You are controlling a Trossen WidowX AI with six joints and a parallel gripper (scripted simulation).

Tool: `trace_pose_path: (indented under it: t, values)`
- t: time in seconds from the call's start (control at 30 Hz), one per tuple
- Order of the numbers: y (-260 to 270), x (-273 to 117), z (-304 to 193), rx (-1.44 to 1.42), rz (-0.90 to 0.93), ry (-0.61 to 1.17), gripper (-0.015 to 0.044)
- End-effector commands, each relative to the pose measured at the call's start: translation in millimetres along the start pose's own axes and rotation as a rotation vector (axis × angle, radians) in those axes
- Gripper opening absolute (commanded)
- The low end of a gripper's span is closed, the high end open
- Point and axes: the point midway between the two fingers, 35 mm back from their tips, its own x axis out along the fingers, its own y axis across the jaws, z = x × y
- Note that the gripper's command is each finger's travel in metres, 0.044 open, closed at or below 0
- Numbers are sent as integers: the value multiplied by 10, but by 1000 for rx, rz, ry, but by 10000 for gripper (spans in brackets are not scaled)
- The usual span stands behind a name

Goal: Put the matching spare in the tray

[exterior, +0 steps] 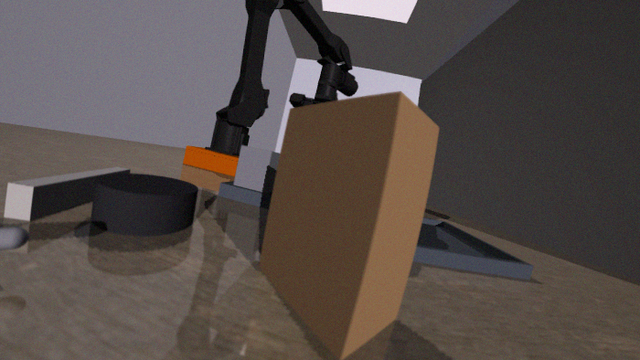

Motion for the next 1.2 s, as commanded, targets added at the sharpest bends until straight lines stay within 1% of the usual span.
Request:
trace_pose_path:
  t: [0.0, 0.13, 0.37, 0.77, 1.17]
  values:
    - [23, -226, 20, 3, -9, -11, 0]
    - [51, -374, 16, 4, -10, -12, 0]
    - [7, -380, -6, 6, -6, -11, 0]
    - [-432, -393, -242, 44, 6, -5, 0]
    - [-849, -432, -592, 138, -2, -2, 0]
